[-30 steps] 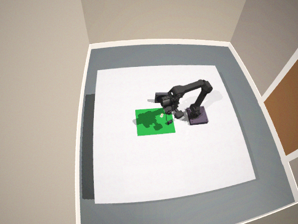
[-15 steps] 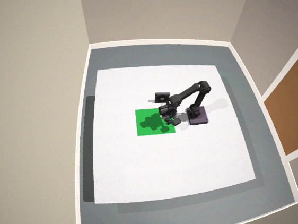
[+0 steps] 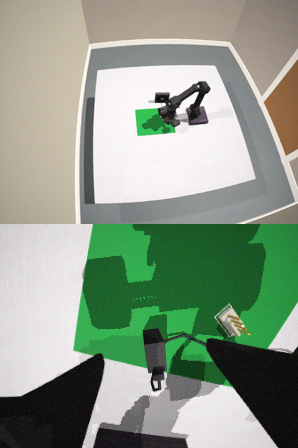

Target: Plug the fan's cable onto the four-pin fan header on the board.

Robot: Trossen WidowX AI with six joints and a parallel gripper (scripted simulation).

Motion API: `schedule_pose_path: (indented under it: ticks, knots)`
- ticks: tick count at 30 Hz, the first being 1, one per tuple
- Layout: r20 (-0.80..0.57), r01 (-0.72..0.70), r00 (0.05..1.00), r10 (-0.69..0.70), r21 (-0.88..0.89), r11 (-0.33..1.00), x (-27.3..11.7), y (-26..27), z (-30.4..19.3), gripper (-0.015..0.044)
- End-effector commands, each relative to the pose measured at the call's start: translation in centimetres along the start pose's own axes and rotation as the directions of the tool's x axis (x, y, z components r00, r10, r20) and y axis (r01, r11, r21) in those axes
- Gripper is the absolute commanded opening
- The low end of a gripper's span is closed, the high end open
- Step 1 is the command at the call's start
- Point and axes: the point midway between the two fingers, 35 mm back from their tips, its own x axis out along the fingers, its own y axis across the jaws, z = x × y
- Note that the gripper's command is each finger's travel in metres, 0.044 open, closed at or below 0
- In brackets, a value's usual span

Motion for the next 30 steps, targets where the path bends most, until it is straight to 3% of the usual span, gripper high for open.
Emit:
schedule_pose_path:
  ticks: [1,20,30]
  knots:
    - [-0.008,0.001,1.000,-0.001,-0.004,1.000,0.7,0.0,-0.1,0.0440]
    - [-0.008,0.001,1.000,-0.001,-0.004,1.000,3.2,0.0,-0.3,0.0440]
    - [-0.004,0.000,1.000,0.000,0.000,1.000,3.0,0.0,-0.2,0.0177]
